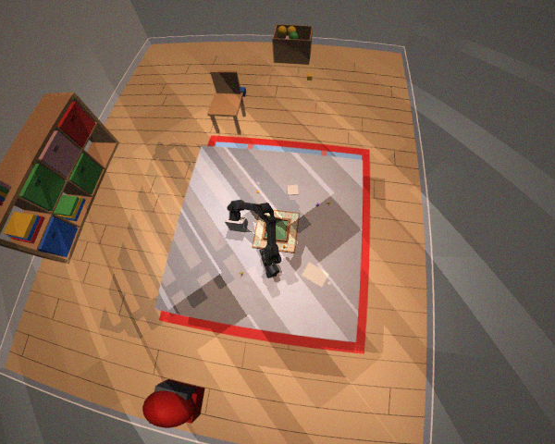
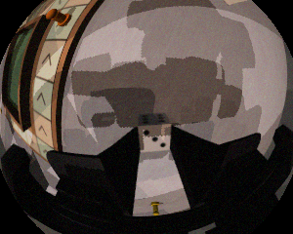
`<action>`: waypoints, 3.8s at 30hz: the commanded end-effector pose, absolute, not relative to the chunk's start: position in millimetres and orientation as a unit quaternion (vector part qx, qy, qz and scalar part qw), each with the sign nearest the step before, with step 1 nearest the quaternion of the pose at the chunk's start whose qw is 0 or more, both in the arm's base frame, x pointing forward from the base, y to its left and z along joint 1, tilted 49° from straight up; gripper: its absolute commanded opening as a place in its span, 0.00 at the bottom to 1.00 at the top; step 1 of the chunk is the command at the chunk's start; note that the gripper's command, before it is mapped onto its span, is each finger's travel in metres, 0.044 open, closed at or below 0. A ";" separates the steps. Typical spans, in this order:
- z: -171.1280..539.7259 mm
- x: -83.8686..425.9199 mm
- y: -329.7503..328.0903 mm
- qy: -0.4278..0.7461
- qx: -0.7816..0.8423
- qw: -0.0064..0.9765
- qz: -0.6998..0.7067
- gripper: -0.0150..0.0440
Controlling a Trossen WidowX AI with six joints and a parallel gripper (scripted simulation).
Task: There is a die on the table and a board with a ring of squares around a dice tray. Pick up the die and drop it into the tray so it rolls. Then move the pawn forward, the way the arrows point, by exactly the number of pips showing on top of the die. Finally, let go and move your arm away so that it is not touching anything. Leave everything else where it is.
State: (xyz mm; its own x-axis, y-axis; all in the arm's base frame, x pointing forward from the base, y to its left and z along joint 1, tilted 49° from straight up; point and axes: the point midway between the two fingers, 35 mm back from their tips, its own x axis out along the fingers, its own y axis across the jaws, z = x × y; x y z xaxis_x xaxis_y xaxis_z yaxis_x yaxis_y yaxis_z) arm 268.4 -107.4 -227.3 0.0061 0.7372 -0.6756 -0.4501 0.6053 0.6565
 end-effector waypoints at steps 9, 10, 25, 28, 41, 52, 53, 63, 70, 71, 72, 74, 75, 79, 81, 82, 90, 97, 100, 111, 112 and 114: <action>-208.0 275.9 -140.5 0.556 0.125 0.714 0.407 0.25; -205.6 275.8 -143.8 0.557 0.126 0.713 0.407 0.25; -150.7 263.6 -204.4 0.564 0.130 0.698 0.422 0.25; -150.3 263.9 -204.0 0.565 0.131 0.698 0.421 0.25; -117.8 282.3 -175.6 0.631 0.246 0.666 0.313 0.25; -89.9 293.3 -146.3 0.671 0.344 0.622 0.210 0.25; -87.5 294.0 -143.5 0.674 0.352 0.617 0.201 0.25; -63.7 298.6 -114.4 0.695 0.435 0.563 0.105 0.25; -48.0 298.9 -93.2 0.702 0.488 0.518 0.038 0.25; -45.8 298.7 -90.2 0.702 0.495 0.511 0.029 0.25; -43.7 298.5 -87.1 0.703 0.502 0.504 0.019 0.25; -39.4 298.0 -81.0 0.703 0.516 0.489 0.000 0.25; -37.3 297.6 -77.9 0.703 0.523 0.482 -0.009 0.25; -29.2 295.8 -65.6 0.701 0.550 0.451 -0.047 0.25; -25.2 294.5 -59.4 0.700 0.562 0.435 -0.066 0.25; -23.3 293.8 -56.3 0.699 0.568 0.427 -0.075 0.25; -8.5 286.6 -31.8 0.688 0.613 0.359 -0.149 0.25; 3.1 277.9 -10.7 0.672 0.645 0.295 -0.211 0.25; 7.5 273.8 -2.4 0.664 0.656 0.268 -0.236 0.25; 1.5 266.3 3.8 0.662 0.611 0.307 -0.307 0.25; 0.5 265.5 4.2 0.660 0.603 0.315 -0.318 0.25; -1.2 264.2 4.6 0.654 0.588 0.333 -0.341 0.25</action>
State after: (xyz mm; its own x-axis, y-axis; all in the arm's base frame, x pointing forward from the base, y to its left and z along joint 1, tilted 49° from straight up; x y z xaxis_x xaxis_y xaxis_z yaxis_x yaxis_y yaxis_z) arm 266.8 3.7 0.2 -0.0702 0.6114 -0.7882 0.9970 0.0694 -0.0350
